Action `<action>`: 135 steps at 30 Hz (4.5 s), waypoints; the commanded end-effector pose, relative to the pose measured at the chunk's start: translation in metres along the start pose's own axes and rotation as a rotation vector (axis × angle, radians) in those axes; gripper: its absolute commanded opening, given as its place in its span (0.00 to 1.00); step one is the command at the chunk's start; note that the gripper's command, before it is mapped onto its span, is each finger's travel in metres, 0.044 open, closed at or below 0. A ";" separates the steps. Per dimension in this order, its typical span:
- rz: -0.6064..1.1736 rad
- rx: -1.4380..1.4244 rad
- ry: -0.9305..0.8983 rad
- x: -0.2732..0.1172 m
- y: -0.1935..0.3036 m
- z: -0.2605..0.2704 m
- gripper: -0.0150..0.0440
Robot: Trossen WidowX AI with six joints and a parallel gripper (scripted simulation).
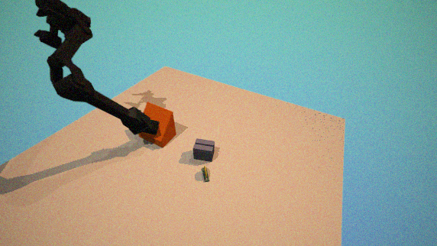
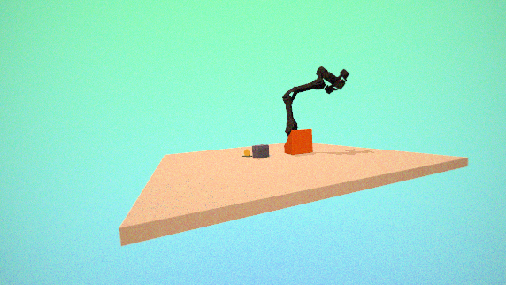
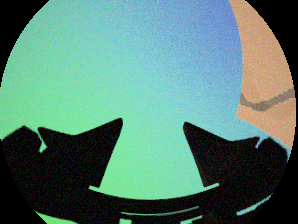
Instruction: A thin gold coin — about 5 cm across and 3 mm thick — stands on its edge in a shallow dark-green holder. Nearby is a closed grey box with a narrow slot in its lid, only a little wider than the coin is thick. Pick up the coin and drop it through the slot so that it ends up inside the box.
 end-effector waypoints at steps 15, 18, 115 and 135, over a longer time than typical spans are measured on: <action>0.396 1.051 -0.653 -0.163 -0.012 0.077 0.53; 0.563 1.269 -0.770 -0.205 -0.020 0.084 0.53; 2.528 -2.926 1.324 -0.522 -0.306 -0.438 0.53; 2.526 -2.927 1.318 -0.514 -0.329 -0.449 0.48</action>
Point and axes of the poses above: the point midway between the two fingers, 35 mm back from their tips, its own x axis out along the fingers, its own z axis across the jaws, y = z × x, the point moved 8 cm from there along -x, back along the fingers, and after that the axes turned 15 degrees about x, right-handed, at the moved point
